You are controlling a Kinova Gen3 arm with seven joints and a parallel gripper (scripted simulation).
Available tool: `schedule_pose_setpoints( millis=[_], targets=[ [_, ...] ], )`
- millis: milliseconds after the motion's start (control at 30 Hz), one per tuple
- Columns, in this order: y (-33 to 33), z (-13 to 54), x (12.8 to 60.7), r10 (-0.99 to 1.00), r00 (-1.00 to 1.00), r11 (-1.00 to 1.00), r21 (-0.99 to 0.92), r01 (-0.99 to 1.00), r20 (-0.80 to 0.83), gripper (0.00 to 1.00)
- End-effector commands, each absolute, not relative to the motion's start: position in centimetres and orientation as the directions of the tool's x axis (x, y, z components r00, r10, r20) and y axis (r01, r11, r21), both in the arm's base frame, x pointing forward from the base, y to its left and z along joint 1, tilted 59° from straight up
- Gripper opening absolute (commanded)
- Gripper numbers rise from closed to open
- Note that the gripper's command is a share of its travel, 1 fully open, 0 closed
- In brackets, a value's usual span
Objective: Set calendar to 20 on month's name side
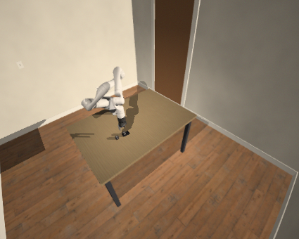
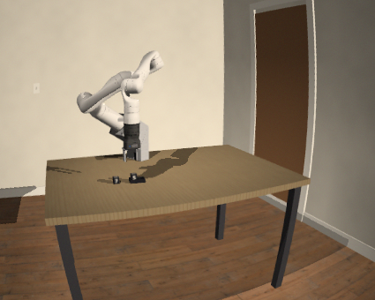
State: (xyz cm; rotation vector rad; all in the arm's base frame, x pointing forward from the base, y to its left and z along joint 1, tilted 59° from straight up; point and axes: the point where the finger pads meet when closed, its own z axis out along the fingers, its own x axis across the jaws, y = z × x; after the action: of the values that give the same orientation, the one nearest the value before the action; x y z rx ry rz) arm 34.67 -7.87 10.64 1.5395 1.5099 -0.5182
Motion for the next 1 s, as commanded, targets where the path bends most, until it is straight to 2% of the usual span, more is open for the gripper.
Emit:
schedule_pose_setpoints(
  millis=[0,500,900,967],
  targets=[
    [-8.0,10.8,34.5,0.57,0.129,0.164,0.266,0.95,-0.812,1.0],
    [-9.7,12.2,33.8,0.475,-0.218,0.36,-0.038,0.932,-0.853,1.0],
    [-11.4,13.5,33.1,0.306,-0.55,0.509,-0.354,0.784,-0.777,1.0],
    [-11.4,13.5,33.1,0.306,-0.55,0.509,-0.354,0.784,-0.777,1.0]
  ],
)
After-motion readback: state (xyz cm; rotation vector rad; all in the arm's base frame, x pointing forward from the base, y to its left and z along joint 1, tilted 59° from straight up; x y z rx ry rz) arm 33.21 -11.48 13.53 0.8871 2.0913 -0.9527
